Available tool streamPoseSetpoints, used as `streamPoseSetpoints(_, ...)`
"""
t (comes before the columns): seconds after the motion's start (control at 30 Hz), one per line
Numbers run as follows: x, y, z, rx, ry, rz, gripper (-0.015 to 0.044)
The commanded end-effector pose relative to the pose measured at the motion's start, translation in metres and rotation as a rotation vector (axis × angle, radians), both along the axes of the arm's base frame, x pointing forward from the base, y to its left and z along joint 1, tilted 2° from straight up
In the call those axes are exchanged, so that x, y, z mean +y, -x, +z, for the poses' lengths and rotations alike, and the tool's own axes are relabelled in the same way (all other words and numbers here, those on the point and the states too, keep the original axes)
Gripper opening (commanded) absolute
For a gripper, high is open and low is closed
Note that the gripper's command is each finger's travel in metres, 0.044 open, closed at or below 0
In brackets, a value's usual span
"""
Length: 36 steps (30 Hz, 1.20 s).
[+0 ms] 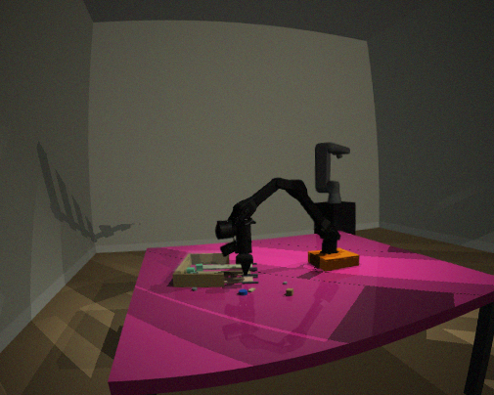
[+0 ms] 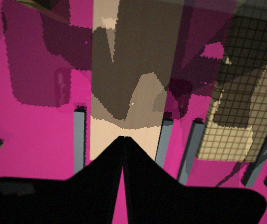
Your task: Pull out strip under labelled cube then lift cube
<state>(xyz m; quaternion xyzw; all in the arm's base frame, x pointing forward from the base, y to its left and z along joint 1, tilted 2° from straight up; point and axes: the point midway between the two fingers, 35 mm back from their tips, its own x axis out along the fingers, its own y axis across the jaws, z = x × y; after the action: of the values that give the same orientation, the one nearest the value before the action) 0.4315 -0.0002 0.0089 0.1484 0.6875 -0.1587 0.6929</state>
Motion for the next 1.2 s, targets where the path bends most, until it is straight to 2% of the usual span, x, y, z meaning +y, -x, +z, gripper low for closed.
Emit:
streamPoseSetpoints(0.0, 0.000, 0.001, -0.007, 0.001, -0.004, -0.004, 0.0000)
streamPoseSetpoints(1.17, -0.001, 0.002, -0.018, 0.001, -0.004, -0.004, 0.0000)
